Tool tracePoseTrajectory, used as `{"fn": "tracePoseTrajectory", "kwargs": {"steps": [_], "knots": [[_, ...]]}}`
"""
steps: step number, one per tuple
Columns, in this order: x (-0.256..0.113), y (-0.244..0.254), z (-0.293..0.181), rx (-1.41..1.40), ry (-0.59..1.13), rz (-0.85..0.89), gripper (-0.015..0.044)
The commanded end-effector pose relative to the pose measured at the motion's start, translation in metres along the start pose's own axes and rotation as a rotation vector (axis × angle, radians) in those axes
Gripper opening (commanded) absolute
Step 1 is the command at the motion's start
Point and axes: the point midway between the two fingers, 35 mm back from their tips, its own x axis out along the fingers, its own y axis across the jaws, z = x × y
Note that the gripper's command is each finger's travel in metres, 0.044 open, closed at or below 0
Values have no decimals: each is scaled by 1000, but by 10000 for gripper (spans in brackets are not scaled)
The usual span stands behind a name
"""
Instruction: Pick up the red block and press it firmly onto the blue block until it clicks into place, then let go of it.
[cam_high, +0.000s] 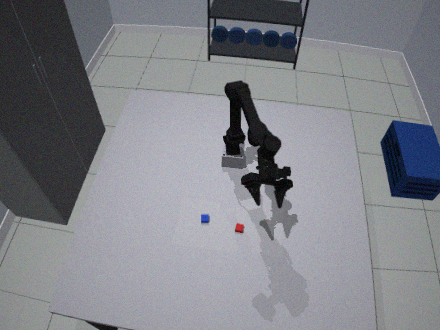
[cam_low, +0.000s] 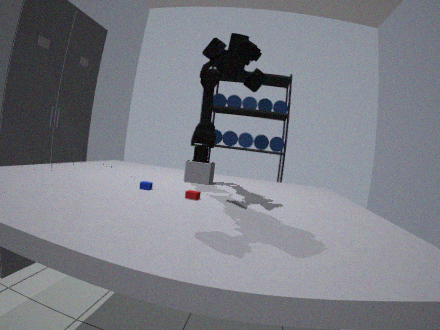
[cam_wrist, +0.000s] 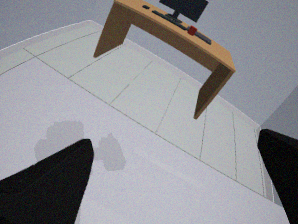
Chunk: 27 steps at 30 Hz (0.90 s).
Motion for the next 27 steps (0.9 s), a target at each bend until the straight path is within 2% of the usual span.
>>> {"fn": "tracePoseTrajectory", "kwargs": {"steps": [1,7,15,17,27], "knots": [[26,17,-55,108,222,97,440],[41,46,-148,329,623,199,440],[14,63,-254,672,1242,174,440],[11,63,-260,705,1293,160,440],[11,66,-258,705,1293,160,440]]}}
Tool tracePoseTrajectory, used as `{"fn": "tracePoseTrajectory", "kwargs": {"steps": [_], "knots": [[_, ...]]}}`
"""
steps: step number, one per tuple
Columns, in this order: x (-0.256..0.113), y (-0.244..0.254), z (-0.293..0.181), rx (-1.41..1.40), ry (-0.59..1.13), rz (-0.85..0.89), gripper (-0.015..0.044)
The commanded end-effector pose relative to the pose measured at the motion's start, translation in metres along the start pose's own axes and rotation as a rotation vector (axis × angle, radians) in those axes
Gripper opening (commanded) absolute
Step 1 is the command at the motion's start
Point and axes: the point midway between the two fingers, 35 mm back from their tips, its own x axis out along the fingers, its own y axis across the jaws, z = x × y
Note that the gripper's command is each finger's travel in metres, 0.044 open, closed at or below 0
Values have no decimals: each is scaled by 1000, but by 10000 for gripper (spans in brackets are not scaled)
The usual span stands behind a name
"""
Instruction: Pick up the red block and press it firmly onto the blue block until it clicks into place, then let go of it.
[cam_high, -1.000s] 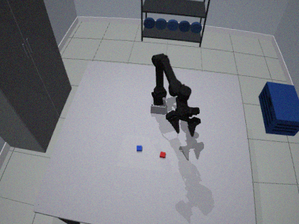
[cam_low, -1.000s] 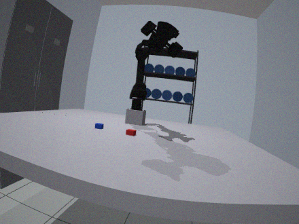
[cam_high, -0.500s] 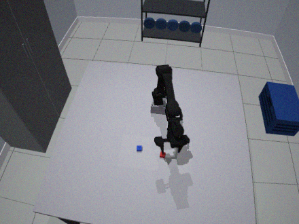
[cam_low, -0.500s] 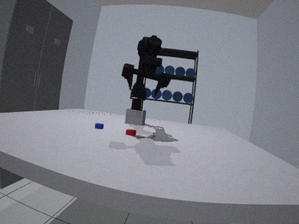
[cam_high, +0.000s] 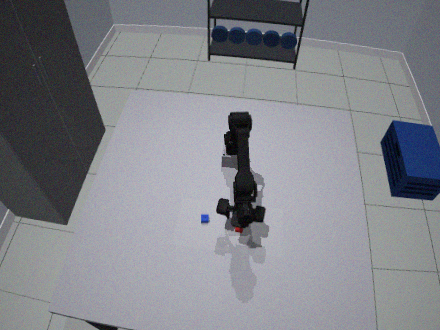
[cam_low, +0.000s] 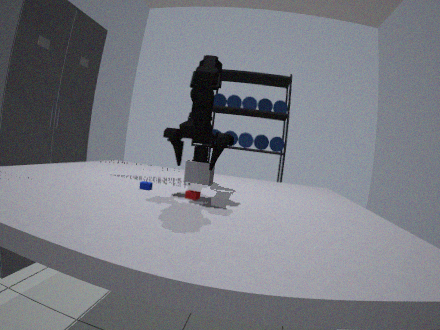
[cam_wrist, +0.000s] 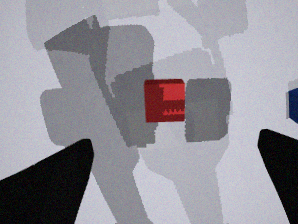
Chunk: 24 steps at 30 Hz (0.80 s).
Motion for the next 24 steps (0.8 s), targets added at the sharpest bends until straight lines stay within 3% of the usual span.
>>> {"fn": "tracePoseTrajectory", "kwargs": {"steps": [1,5,24], "knots": [[2,1,0,20,15,6,440],[34,6,-2,21,15,6,440],[60,4,-2,21,15,6,440]]}}
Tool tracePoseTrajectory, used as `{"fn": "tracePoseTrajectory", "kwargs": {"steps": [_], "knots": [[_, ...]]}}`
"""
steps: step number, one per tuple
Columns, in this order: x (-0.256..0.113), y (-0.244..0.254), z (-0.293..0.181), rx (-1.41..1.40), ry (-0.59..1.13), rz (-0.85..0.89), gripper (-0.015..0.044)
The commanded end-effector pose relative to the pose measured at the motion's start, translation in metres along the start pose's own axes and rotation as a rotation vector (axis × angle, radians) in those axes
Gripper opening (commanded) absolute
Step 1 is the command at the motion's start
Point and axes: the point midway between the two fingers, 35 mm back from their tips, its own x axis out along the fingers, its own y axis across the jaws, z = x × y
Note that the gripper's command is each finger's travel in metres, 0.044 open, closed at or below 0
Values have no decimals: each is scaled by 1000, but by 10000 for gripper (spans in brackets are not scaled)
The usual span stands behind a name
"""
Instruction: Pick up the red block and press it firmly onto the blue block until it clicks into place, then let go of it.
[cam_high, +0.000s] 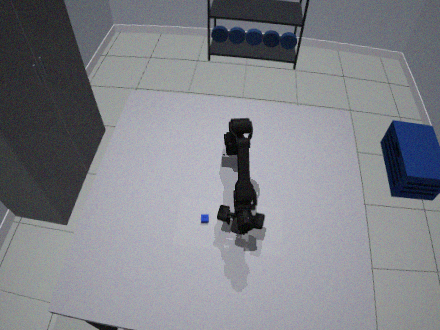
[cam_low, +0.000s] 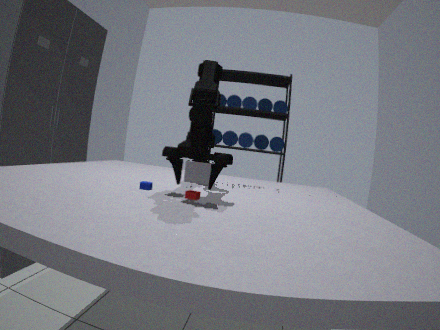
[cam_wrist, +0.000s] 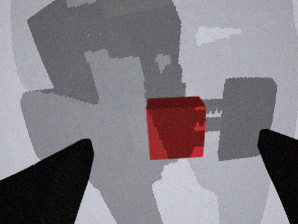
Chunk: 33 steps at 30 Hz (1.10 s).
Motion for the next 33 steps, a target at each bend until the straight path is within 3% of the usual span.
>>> {"fn": "tracePoseTrajectory", "kwargs": {"steps": [1,13,25,33], "knots": [[9,0,-2,1,9,2,440],[26,0,-2,1,9,2,440],[26,0,-2,1,9,2,125],[26,0,-2,1,9,2,72]]}}
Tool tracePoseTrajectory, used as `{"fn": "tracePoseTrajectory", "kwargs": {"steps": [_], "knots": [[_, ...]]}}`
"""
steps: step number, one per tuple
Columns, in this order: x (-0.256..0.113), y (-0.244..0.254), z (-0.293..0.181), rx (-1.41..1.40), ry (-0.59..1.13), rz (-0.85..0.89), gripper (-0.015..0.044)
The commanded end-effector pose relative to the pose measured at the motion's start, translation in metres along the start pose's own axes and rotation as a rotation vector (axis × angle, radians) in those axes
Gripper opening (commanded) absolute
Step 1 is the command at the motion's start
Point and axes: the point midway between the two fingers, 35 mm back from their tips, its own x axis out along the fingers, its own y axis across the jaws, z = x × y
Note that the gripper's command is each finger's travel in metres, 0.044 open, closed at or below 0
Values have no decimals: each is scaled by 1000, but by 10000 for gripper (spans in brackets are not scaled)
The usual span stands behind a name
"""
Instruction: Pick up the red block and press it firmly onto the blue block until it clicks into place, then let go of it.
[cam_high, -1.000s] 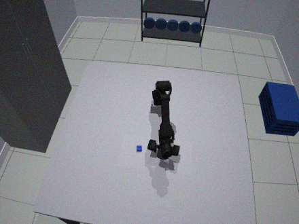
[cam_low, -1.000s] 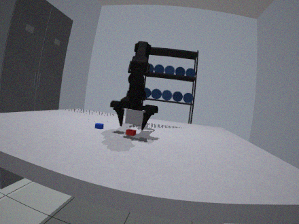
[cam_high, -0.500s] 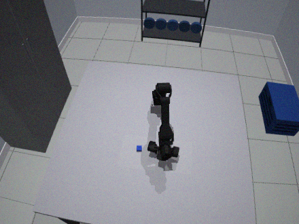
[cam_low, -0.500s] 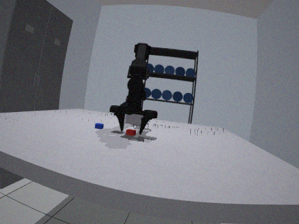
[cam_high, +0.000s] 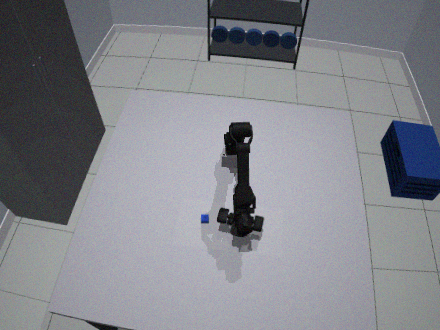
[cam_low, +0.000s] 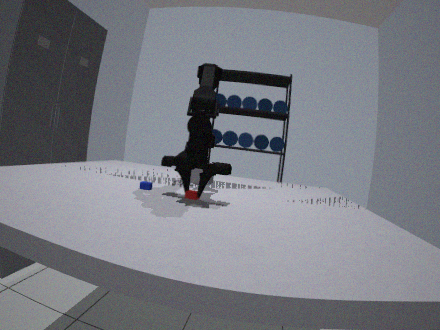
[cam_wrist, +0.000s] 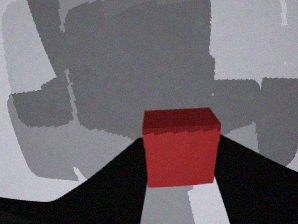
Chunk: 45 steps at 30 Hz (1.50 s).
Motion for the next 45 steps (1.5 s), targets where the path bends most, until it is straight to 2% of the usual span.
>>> {"fn": "tracePoseTrajectory", "kwargs": {"steps": [1,4,29,36,45], "knots": [[0,0,0,0,0,3,65],[-3,1,0,0,0,3,0],[-117,4,-7,0,0,4,0],[-118,0,-6,1,2,3,0],[-104,-37,-2,-6,14,-7,0]]}}
